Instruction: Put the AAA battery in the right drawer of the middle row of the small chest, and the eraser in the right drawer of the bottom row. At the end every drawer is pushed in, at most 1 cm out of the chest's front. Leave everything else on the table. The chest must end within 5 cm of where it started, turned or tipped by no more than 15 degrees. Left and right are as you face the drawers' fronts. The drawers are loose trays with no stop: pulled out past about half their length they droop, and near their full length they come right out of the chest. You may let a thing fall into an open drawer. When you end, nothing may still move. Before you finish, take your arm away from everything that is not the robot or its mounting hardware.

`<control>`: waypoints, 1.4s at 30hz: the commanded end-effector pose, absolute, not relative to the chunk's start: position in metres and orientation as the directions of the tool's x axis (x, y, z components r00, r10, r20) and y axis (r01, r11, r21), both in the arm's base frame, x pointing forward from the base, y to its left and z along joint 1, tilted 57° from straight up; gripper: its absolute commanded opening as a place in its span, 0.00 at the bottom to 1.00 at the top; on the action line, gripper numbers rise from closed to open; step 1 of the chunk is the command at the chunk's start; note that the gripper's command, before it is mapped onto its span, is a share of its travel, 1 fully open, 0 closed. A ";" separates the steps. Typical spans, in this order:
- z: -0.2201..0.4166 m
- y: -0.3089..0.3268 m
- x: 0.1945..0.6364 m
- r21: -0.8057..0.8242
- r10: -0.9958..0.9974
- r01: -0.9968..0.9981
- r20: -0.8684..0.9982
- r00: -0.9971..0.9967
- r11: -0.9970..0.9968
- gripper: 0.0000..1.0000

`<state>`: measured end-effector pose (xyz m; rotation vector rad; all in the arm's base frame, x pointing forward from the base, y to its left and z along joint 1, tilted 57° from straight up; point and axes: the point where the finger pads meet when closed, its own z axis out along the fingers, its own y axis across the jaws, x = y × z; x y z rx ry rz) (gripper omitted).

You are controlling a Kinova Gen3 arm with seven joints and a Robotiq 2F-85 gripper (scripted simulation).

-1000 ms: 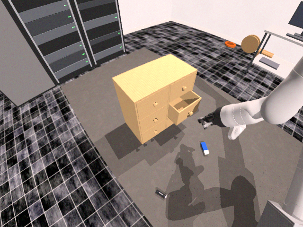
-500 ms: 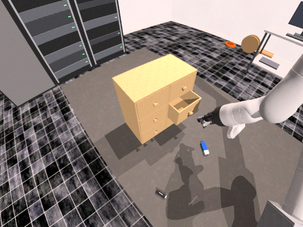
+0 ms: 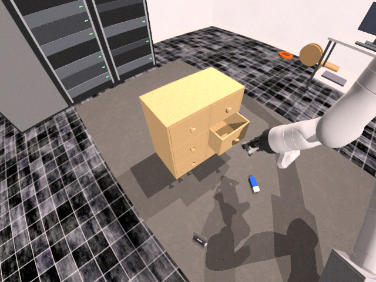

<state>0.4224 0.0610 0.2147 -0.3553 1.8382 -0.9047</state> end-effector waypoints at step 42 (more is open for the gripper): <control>0.241 0.077 0.481 -0.724 -0.606 0.150 -0.657 -0.448 0.674 0.00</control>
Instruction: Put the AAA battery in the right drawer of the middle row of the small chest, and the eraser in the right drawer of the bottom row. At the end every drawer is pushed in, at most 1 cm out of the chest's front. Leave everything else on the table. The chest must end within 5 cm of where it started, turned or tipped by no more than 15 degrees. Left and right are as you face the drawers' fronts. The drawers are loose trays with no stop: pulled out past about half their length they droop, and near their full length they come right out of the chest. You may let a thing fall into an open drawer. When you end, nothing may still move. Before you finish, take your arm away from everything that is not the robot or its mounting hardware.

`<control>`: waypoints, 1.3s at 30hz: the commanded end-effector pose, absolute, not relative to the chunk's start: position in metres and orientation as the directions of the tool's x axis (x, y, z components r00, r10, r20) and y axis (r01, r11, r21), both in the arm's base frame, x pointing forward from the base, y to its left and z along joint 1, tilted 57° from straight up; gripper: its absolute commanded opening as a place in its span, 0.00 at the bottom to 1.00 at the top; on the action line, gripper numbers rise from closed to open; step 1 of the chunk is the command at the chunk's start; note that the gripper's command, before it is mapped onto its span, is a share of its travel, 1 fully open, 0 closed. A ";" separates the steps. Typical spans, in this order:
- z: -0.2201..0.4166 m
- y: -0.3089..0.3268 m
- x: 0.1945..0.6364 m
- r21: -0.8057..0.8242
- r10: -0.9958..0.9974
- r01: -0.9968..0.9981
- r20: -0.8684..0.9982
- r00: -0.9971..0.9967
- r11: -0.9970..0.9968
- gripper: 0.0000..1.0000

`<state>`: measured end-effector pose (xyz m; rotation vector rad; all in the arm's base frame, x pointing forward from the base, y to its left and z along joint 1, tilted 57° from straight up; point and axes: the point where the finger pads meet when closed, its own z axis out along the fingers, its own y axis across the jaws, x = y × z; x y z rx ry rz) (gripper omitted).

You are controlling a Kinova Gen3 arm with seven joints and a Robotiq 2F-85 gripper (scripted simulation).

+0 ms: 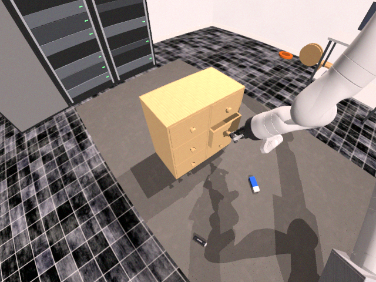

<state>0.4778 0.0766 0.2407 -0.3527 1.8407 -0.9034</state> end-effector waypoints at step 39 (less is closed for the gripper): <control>0.248 0.081 0.496 -0.723 -0.605 0.150 -0.657 -0.449 0.674 0.00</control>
